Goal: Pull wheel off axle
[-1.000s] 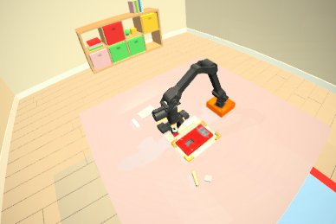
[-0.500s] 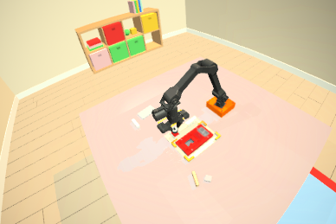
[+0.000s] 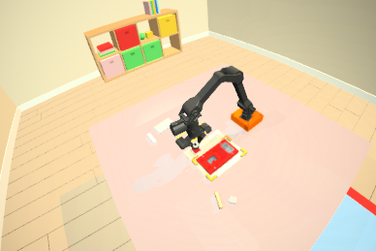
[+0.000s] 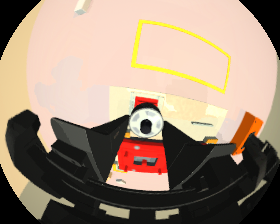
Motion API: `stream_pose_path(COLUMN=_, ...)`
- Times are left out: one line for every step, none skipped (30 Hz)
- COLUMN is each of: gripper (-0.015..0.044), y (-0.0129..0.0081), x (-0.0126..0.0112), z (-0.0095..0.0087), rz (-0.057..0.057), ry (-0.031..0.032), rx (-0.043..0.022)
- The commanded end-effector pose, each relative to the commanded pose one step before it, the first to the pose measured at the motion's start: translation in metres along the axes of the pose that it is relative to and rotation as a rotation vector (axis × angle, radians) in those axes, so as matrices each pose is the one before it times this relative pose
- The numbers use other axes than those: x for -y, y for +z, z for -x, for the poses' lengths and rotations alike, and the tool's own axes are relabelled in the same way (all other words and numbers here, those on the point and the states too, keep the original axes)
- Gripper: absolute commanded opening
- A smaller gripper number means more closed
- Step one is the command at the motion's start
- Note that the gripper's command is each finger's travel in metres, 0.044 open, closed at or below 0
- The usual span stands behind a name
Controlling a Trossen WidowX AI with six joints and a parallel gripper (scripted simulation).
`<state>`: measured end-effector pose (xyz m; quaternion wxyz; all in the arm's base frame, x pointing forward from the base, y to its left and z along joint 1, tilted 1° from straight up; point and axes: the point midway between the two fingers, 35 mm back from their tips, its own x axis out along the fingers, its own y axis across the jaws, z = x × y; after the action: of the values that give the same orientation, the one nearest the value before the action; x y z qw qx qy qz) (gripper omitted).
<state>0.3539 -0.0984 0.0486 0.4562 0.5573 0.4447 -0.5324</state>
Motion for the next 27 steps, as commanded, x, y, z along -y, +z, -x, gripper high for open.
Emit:
stream_pose_path(gripper=0.0000, y=-0.00001, x=0.00061, z=0.00435, rz=-0.0009, ry=0.00051, rx=0.00113)
stream_pose_path(gripper=0.0000, y=0.00000, x=-0.00001, z=0.00033, rz=0.0000, ry=0.00010, rx=0.00005)
stream_pose_path(gripper=0.0000, y=0.00000, x=-0.00001, z=0.00033, rz=0.0000, ry=0.00010, rx=0.00005)
stream_pose_path(gripper=0.0000, y=0.00000, x=-0.00001, z=0.00033, rz=0.0000, ry=0.00010, rx=0.00005)
stream_pose_path(gripper=0.0000, y=0.00000, x=-0.00001, z=0.00033, rz=0.0000, ry=0.00010, rx=0.00005)
stream_pose_path(gripper=0.0000, y=0.00000, x=-0.00001, z=0.00033, rz=0.0000, ry=0.00010, rx=0.00005)
stream_pose_path(gripper=0.0000, y=0.00000, x=-0.00001, z=0.00033, rz=0.0000, ry=0.00010, rx=0.00005)
stream_pose_path(gripper=0.0000, y=0.00000, x=-0.00001, z=0.00033, rz=0.0000, ry=0.00010, rx=0.00005)
stream_pose_path(gripper=0.0000, y=0.00000, x=-0.00001, z=0.00033, rz=0.0000, ry=0.00010, rx=0.00005)
stream_pose_path(gripper=0.0000, y=0.00000, x=-0.00001, z=0.00033, rz=0.0000, ry=0.00010, rx=0.00005)
stream_pose_path(gripper=0.0000, y=0.00000, x=-0.00001, z=0.00033, rz=0.0000, ry=0.00010, rx=0.00005)
stream_pose_path(gripper=0.0000, y=0.00000, x=-0.00001, z=0.00033, rz=0.0000, ry=0.00010, rx=0.00005)
stream_pose_path(gripper=0.0000, y=0.00000, x=-0.00001, z=0.00033, rz=0.0000, ry=0.00010, rx=0.00005)
stream_pose_path(gripper=0.0000, y=0.00000, x=-0.00001, z=0.00033, rz=0.0000, ry=0.00010, rx=0.00005)
stream_pose_path(gripper=0.0000, y=0.00000, x=-0.00001, z=0.00033, rz=0.0000, ry=0.00010, rx=0.00005)
stream_pose_path(gripper=0.0000, y=0.00000, x=-0.00001, z=0.00033, rz=0.0000, ry=0.00010, rx=0.00005)
stream_pose_path(gripper=0.0000, y=0.00000, x=-0.00001, z=0.00033, rz=0.0000, ry=0.00010, rx=0.00005)
stream_pose_path(gripper=0.0000, y=0.00000, x=-0.00001, z=0.00033, rz=0.0000, ry=0.00010, rx=0.00005)
stream_pose_path(gripper=0.0000, y=0.00000, x=-0.00001, z=0.00033, rz=0.0000, ry=0.00010, rx=0.00005)
stream_pose_path(gripper=0.0000, y=0.00000, x=-0.00001, z=0.00033, rz=0.0000, ry=0.00010, rx=0.00005)
stream_pose_path(gripper=0.0000, y=0.00000, x=-0.00001, z=0.00033, rz=0.0000, ry=0.00010, rx=0.00005)
stream_pose_path(gripper=0.0000, y=0.00000, x=-0.00001, z=0.00033, rz=0.0000, ry=0.00010, rx=0.00005)
stream_pose_path(gripper=0.0000, y=0.00000, x=-0.00001, z=0.00033, rz=0.0000, ry=0.00010, rx=0.00005)
stream_pose_path(gripper=0.0000, y=0.00000, x=0.00000, z=0.00033, rz=0.0000, ry=0.00010, rx=0.00005)
stream_pose_path(gripper=0.0000, y=0.00000, x=0.00000, z=0.00033, rz=0.0000, ry=0.00010, rx=0.00005)
stream_pose_path(gripper=0.0000, y=0.00000, x=0.00000, z=0.00033, rz=0.0000, ry=0.00010, rx=0.00005)
stream_pose_path(gripper=0.0000, y=0.00000, x=0.00000, z=0.00033, rz=0.0000, ry=0.00010, rx=0.00005)
